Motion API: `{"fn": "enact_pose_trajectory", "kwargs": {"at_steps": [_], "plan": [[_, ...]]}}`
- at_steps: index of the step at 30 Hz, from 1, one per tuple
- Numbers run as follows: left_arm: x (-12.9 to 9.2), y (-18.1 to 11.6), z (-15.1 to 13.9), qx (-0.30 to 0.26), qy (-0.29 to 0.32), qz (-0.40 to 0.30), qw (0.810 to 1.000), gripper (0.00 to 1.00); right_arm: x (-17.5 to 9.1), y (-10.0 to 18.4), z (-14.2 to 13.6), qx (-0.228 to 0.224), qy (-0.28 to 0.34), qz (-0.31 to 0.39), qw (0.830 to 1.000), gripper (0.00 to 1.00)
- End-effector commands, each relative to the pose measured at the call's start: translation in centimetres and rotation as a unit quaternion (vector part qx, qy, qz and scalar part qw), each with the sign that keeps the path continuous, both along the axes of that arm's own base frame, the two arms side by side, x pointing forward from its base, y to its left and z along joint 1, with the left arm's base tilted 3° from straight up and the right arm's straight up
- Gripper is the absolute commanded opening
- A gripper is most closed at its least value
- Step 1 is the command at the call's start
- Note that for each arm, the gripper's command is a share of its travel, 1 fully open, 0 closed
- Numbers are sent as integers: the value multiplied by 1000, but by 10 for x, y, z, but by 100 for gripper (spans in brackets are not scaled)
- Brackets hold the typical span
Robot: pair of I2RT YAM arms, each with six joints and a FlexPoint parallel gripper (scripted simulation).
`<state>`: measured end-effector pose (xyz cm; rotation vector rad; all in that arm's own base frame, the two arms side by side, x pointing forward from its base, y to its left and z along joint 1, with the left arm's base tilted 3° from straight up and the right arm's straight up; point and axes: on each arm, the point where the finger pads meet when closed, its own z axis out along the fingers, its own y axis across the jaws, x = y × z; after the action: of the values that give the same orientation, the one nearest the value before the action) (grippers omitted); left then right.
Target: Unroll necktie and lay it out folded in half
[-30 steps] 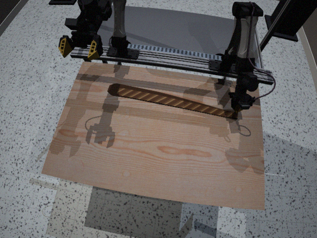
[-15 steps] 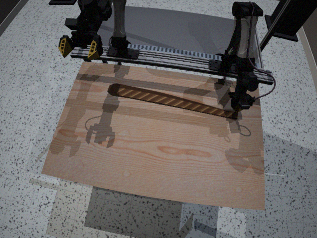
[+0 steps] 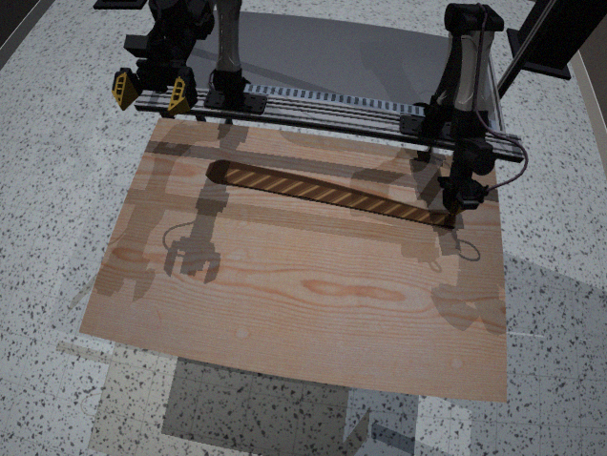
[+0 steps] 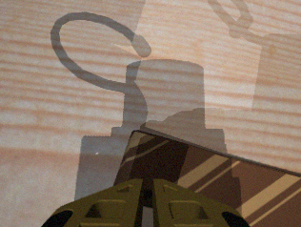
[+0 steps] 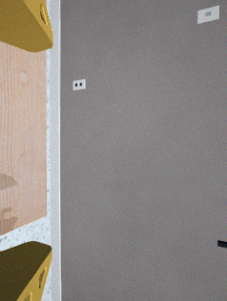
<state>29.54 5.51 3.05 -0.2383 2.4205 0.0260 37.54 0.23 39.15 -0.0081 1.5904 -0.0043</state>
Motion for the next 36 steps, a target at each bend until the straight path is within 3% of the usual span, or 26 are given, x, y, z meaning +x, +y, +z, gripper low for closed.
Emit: {"fn": "enact_pose_trajectory", "kwargs": {"at_steps": [1,16,36], "plan": [[3,3,8,4,-7,5,1000,7,2,-1,6,4,-4,1,1000,100],[5,7,24,4,-7,5,1000,7,2,-1,6,4,-4,1,1000,100],[5,7,25,4,-7,5,1000,7,2,-1,6,4,-4,1,1000,100]]}}
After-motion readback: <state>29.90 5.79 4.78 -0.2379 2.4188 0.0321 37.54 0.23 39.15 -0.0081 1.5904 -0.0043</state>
